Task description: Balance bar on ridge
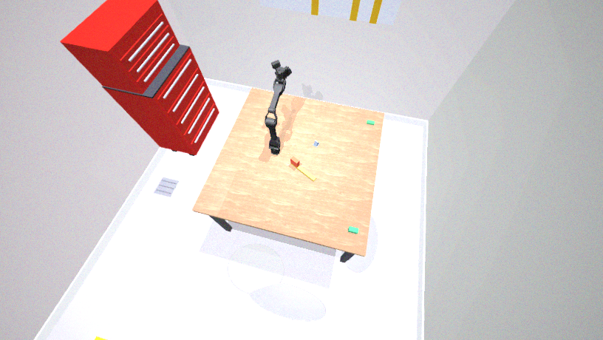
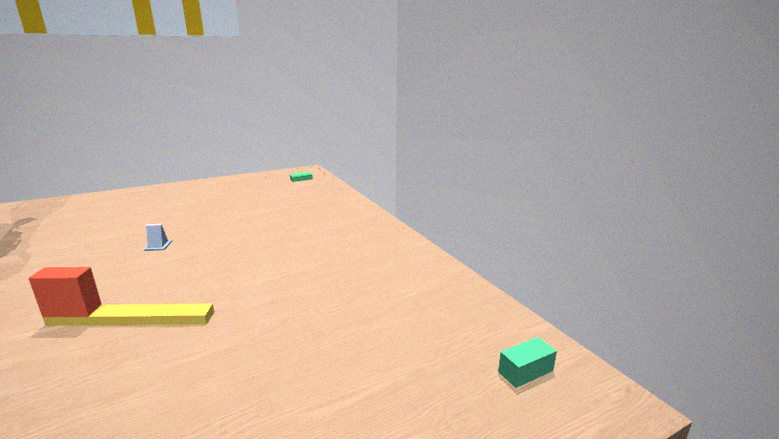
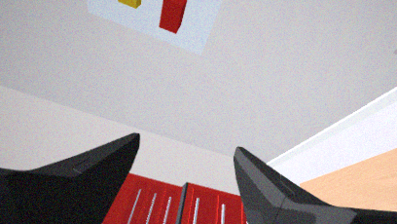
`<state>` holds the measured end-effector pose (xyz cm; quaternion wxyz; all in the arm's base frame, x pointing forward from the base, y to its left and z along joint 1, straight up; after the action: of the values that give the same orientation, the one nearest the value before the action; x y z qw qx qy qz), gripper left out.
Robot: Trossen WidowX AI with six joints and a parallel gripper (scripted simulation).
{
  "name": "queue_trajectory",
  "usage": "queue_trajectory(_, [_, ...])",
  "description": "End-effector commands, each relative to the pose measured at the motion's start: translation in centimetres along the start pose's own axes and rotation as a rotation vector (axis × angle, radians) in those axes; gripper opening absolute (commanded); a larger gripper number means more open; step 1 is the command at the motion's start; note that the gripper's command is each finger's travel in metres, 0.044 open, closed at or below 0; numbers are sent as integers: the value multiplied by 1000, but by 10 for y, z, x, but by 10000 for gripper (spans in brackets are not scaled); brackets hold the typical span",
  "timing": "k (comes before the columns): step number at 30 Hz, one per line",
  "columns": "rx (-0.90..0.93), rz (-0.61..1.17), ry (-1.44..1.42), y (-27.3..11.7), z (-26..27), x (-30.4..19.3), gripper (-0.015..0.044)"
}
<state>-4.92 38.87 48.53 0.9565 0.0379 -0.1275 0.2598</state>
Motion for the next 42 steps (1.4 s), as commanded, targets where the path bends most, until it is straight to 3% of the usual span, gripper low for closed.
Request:
queue_trajectory(1, [-66,-66,-12,-9,-18,21,315])
queue_trajectory(21, [-370,-346,-55,-80,-87,110,315])
queue_trajectory(42, [-722,-567,-39,-190,-153,167,315])
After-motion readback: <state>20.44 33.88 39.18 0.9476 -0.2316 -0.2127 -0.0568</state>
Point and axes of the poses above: the point midway between the two fingers, 35 mm back from their tips, its own y axis out along the fingers, its own z axis across the jaws, x = y × z, the point moved 5 cm from there along -y, back along the fingers, and after that the axes turned 3 degrees about -y, right-handed, at the moved point
